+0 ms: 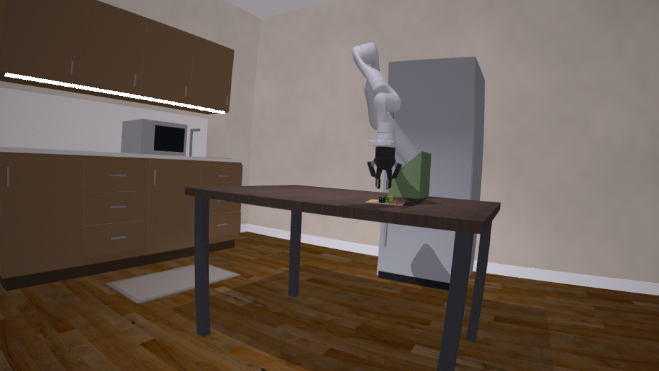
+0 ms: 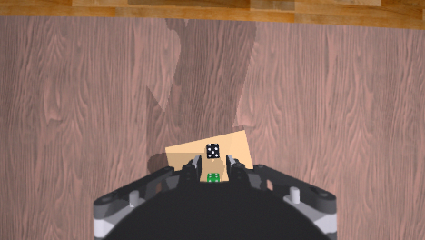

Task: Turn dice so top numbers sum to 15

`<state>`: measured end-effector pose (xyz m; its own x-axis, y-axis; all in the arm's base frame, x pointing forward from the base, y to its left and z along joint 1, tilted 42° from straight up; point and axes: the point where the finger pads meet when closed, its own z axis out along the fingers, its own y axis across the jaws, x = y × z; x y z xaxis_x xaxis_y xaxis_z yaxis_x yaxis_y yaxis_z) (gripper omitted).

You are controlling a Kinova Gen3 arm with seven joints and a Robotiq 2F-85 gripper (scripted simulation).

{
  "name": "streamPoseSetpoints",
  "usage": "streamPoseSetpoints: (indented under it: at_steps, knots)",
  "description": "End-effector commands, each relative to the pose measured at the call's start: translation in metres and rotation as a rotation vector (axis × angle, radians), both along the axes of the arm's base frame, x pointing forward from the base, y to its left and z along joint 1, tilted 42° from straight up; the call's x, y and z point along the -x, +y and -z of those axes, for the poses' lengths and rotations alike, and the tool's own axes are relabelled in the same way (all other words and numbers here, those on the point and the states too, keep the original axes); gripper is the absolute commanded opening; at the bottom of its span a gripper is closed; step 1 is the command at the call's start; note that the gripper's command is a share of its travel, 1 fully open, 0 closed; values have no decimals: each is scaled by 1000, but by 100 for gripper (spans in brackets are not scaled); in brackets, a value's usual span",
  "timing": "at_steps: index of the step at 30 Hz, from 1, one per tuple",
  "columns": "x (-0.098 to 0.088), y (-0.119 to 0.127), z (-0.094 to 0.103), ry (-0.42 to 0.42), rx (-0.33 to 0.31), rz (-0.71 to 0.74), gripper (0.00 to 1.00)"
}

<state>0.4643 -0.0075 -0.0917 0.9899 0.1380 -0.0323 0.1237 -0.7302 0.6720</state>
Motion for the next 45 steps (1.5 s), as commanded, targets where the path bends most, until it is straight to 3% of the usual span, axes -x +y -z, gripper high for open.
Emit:
streamPoseSetpoints:
  at_steps: [1,7,13,14,38,45]
  knots:
    - [-4,12,-11,-13,-10,-8,35]
    - [-3,27,-27,-13,-10,-8,35]
    - [-2,30,-31,-13,-10,-8,35]
    - [-2,30,-31,-13,-10,-8,100]
    - [-2,30,-32,-13,-10,-8,100]
    - [-1,42,-45,-13,-10,-8,100]
